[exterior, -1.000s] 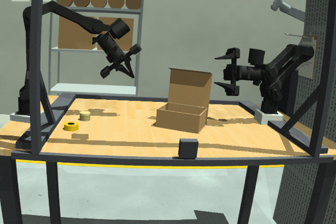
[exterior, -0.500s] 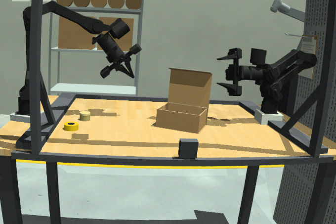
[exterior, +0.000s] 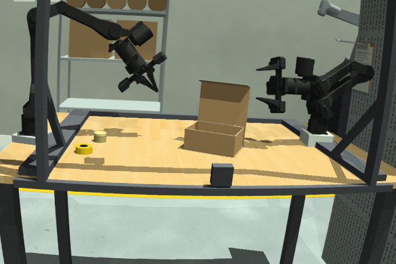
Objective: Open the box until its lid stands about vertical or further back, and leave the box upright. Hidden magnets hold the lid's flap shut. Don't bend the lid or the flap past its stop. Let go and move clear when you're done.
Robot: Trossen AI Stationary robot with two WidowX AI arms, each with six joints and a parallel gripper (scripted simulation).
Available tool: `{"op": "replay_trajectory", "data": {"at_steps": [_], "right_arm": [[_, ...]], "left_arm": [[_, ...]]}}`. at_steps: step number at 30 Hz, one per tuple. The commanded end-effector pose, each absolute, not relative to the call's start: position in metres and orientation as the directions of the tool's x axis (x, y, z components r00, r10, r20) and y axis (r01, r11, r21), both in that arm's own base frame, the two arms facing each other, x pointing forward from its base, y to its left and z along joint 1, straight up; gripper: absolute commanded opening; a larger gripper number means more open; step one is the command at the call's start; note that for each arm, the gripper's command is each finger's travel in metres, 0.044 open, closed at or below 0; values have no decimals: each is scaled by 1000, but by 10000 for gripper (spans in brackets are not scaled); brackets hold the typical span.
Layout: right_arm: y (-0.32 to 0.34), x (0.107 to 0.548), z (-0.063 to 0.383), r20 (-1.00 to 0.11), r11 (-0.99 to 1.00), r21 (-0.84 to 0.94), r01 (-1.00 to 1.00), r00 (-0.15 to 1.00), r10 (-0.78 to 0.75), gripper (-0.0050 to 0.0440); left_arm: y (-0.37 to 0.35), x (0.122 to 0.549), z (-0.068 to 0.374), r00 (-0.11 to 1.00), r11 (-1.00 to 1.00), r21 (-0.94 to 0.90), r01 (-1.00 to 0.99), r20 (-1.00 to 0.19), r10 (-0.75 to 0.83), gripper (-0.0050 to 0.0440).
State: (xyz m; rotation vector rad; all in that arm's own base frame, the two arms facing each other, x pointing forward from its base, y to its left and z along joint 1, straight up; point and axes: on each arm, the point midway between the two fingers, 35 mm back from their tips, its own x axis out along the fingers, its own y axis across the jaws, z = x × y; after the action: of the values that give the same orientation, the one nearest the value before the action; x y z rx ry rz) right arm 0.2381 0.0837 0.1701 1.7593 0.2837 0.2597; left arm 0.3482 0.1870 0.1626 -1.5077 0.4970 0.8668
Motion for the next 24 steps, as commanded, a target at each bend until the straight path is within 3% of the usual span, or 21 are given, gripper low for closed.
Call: {"op": "replay_trajectory", "data": {"at_steps": [1, 24], "right_arm": [[83, 237, 169, 18, -199, 979, 50, 944, 328, 440], [86, 245, 197, 44, -207, 978, 26, 944, 328, 440]], "left_arm": [[188, 349, 174, 644, -130, -670, -731, -740, 195, -50], [188, 349, 174, 644, -130, -670, -731, -740, 195, -50]]}}
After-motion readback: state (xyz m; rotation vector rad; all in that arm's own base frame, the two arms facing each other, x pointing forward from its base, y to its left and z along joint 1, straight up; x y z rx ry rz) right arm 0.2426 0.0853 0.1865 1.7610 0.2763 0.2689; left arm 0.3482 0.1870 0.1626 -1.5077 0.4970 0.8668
